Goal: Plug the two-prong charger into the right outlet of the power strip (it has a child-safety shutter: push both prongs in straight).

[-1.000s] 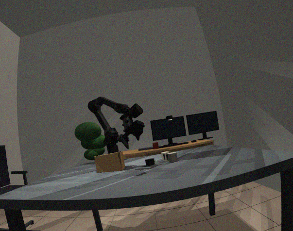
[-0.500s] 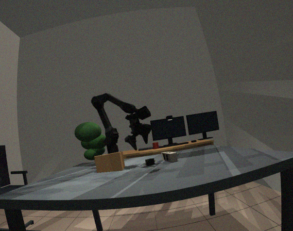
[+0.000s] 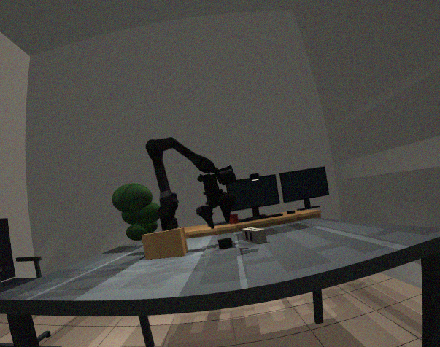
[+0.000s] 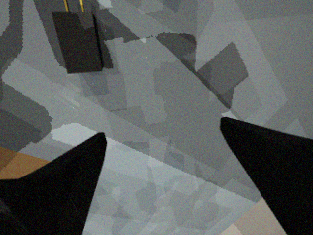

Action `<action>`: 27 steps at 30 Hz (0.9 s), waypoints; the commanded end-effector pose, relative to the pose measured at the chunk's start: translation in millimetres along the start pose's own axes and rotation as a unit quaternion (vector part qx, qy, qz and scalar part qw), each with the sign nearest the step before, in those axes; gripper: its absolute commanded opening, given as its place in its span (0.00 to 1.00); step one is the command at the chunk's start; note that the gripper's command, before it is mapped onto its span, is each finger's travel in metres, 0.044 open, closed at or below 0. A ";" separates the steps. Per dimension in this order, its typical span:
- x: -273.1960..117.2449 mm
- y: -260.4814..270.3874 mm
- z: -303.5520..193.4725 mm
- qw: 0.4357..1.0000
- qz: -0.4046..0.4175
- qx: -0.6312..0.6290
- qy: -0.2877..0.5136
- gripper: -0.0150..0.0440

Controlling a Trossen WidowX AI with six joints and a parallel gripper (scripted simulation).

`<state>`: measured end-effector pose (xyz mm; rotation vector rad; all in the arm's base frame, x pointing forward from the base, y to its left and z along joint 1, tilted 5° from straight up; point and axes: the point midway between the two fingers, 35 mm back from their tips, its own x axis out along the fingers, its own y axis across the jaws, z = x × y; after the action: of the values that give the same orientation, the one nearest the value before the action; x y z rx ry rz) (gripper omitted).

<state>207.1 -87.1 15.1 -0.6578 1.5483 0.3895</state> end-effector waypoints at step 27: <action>26.3 51.4 62.4 0.993 0.110 0.039 -0.008 1.00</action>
<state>225.7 -15.7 -19.0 -0.4329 1.6163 0.4932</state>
